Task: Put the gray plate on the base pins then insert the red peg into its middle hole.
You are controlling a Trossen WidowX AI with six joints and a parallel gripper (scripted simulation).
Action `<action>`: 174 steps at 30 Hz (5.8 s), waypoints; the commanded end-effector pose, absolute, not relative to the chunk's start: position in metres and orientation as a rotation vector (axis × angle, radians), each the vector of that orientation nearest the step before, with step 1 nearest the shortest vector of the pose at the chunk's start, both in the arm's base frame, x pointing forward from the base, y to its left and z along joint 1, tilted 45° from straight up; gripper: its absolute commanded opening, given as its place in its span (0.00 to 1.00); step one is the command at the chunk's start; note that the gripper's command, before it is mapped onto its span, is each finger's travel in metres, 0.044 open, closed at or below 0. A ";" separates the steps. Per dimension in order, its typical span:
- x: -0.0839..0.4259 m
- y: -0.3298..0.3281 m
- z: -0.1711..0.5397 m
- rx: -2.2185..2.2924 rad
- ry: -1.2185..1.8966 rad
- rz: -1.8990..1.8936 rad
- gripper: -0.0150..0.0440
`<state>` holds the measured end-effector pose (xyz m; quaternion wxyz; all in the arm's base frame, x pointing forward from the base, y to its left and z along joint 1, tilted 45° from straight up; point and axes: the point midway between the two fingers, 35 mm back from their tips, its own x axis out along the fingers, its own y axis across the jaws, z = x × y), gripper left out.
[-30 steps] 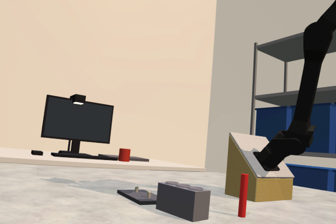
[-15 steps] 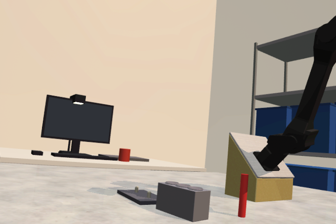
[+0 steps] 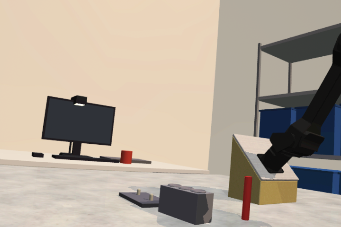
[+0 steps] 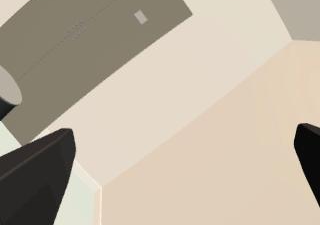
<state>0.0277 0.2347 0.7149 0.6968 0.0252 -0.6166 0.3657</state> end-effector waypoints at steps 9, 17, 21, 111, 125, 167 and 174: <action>0.113 0.307 0.657 -0.081 -1.051 0.998 1.00; 0.187 0.334 0.598 -0.146 -0.737 1.058 1.00; 0.238 0.338 0.553 -0.155 -0.502 1.061 1.00; 0.342 0.075 0.040 1.681 1.728 -0.557 1.00; 0.341 0.090 0.025 1.682 1.729 -0.555 1.00; 0.349 0.059 0.051 1.677 1.722 -0.563 0.25; 0.351 0.042 0.066 1.675 1.721 -0.565 0.25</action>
